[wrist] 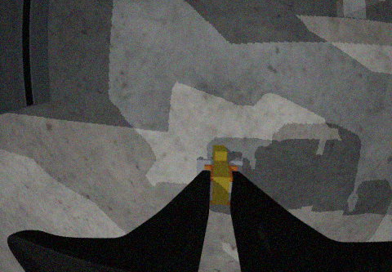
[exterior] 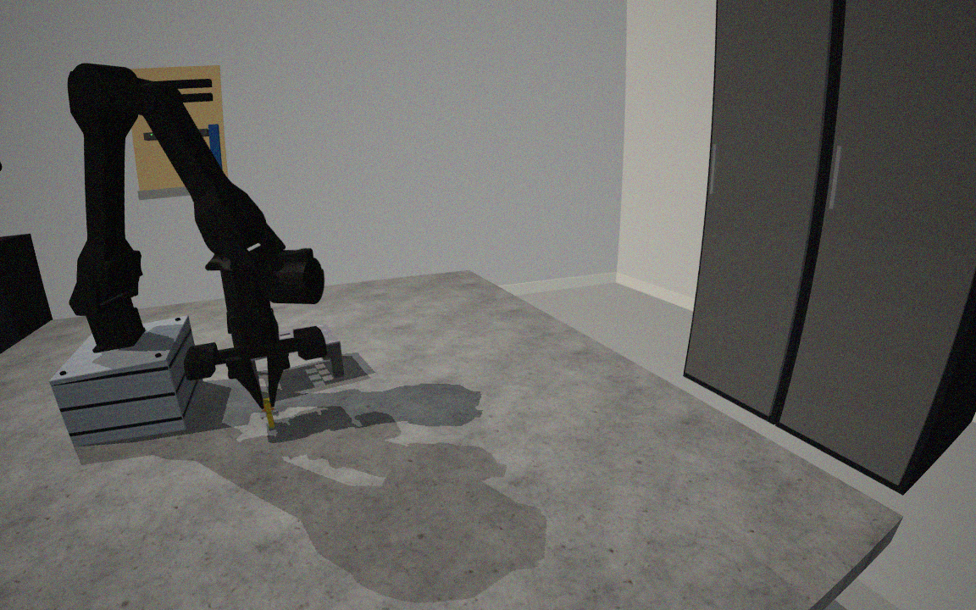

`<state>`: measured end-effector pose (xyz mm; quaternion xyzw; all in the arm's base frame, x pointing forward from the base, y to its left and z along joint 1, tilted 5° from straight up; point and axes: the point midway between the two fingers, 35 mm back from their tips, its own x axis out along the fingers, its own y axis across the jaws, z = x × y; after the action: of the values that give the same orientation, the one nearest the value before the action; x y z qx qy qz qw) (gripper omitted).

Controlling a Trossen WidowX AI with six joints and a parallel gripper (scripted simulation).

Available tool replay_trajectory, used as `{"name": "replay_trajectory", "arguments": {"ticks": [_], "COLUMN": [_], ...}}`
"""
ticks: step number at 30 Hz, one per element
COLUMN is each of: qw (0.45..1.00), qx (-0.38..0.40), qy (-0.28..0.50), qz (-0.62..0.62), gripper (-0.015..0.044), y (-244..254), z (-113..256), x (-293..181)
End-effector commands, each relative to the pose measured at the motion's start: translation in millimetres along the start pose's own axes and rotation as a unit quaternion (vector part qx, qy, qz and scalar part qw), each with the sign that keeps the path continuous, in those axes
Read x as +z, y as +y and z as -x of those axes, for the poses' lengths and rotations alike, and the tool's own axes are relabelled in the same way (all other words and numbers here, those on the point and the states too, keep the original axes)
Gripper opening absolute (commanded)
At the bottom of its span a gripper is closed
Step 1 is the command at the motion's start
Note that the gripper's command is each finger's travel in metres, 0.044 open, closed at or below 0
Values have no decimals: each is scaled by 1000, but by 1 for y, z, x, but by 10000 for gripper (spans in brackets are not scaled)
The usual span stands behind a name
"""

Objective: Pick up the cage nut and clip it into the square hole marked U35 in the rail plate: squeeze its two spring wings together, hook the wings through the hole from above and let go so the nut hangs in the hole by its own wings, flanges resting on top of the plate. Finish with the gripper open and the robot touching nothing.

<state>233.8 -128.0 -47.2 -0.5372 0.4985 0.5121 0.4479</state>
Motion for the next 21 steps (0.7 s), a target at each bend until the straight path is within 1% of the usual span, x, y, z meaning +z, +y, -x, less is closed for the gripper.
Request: {"name": "replay_trajectory", "arguments": {"ticks": [1,21], "qw": [1000,1000], "qx": [0,1], "qy": [0,2], "qz": [0,2], "gripper": [25,25], "y": [0,0], "z": [0,0], "x": [0,-1]}}
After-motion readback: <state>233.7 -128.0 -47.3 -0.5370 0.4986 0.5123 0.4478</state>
